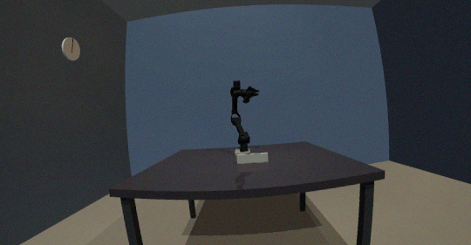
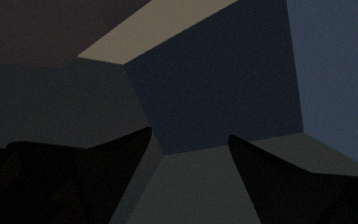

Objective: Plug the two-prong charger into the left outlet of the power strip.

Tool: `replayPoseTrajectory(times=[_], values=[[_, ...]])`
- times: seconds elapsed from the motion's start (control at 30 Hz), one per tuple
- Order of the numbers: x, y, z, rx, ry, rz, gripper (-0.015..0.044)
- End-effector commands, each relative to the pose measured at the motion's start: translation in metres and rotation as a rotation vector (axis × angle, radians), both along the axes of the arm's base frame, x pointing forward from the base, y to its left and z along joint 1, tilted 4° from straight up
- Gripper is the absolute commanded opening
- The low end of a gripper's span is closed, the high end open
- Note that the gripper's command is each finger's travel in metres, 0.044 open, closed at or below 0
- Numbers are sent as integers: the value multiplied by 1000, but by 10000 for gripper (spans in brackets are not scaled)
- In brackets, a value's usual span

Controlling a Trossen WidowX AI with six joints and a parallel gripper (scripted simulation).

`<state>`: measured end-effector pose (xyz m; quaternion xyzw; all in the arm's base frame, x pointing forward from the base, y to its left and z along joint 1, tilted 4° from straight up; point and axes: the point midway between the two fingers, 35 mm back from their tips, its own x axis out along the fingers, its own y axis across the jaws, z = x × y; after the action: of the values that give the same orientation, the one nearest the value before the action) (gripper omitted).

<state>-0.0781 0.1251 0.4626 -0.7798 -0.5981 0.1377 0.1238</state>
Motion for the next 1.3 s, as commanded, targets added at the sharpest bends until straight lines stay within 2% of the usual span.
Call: replayPoseTrajectory(times=[0.0,0.03,0.63,1.27], values=[[1,0,0,0,6,-2,426],[4,0,0,1,24,-7,440],[99,4,-18,48,614,-203,440],[189,11,-70,106,1227,-495,440]])
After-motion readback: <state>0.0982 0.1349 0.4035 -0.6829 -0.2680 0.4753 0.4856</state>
